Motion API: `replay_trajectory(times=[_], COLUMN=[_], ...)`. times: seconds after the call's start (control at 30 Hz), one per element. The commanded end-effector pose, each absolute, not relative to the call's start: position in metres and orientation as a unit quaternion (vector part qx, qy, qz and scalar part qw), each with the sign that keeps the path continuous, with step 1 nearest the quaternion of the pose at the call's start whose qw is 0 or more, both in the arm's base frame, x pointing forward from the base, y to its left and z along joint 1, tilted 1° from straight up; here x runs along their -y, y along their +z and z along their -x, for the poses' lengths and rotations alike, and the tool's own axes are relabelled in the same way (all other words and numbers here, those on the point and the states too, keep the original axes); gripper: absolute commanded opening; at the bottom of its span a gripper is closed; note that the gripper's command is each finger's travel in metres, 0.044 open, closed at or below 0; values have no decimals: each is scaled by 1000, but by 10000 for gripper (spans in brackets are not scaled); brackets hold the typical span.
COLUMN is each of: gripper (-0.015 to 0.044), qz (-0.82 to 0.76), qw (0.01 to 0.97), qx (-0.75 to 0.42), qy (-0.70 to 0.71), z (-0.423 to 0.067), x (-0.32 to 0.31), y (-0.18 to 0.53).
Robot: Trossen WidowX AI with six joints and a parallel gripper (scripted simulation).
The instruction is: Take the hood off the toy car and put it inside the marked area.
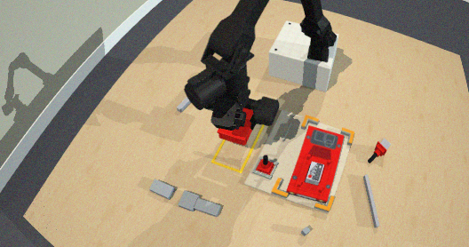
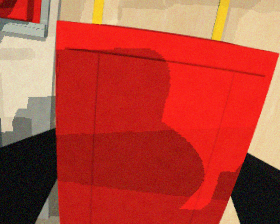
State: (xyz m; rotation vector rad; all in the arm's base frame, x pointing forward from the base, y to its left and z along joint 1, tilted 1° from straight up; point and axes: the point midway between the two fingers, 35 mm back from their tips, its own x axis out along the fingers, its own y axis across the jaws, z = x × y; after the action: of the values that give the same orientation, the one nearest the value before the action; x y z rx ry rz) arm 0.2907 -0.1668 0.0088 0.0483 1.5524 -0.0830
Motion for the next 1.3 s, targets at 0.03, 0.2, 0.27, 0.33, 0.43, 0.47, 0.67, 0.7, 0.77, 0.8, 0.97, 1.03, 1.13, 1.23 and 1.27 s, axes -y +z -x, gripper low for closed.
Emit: replay_trajectory(times=[0.03,0.2,0.27,0.33,0.43,0.47,0.67,0.7,0.77,0.8,0.97,1.03,1.13,1.23,1.27], gripper=[0,0,0,0,0,0,0,0,0,0,0,0,0,0,0], qz=[-19,-19,-19,-19,-19,-19,-19,-19,-19,-19,-19,-19,-19,-19,-19], qw=[712,712,712,712,712,712,712,712,712,712,712,712,712,712,712], qx=[-701,-701,-701,-701,-701,-701,-701,-701,-701,-701,-701,-701,-701,-701,-701], qy=[-37,-37,-37,-37,-37,-37,-37,-37,-37,-37,-37,-37,-37,-37,-37], z=[-290,-290,-290,-290,-290,-290,-290,-290,-290,-290,-290,-290,-290,-290,-290], x=[167,167,167,167,167,167,167,167,167,167,167,167,167,167,167], y=[5,2,1,0,-2,-2,-6,-7,-8,-8,-11,-13,-14,-16,-17])
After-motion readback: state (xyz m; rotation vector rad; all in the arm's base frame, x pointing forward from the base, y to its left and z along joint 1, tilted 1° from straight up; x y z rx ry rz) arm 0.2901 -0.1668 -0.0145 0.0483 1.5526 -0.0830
